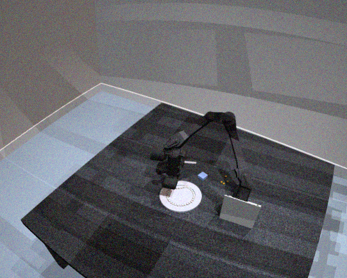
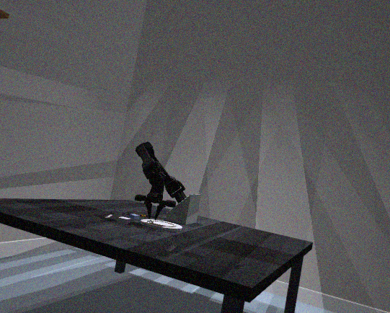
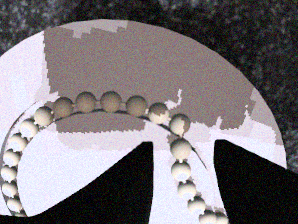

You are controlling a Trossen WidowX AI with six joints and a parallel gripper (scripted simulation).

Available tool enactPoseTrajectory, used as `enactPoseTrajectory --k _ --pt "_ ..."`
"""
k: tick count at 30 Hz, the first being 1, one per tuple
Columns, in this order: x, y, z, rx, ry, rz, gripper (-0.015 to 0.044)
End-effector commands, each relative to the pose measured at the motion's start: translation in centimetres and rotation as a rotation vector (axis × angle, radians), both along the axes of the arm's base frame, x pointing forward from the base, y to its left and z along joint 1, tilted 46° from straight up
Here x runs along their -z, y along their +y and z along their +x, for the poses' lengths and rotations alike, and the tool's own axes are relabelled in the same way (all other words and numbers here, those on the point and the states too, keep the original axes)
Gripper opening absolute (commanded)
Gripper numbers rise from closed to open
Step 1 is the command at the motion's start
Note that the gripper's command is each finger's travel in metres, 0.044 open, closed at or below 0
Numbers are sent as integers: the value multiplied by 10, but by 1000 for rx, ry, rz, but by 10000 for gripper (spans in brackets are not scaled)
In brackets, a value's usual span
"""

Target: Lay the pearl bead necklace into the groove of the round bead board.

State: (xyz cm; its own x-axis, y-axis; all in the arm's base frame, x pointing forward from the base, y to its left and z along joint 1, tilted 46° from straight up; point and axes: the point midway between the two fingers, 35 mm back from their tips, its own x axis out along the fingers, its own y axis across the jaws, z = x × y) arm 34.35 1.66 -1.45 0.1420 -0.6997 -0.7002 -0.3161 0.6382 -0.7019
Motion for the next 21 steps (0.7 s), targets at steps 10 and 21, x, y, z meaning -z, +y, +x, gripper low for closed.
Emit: enactPoseTrajectory --k 10,21 --pt "11 -14 -3 3 18 -13 120" --pt "10 -12 -2 4 11 -5 0"
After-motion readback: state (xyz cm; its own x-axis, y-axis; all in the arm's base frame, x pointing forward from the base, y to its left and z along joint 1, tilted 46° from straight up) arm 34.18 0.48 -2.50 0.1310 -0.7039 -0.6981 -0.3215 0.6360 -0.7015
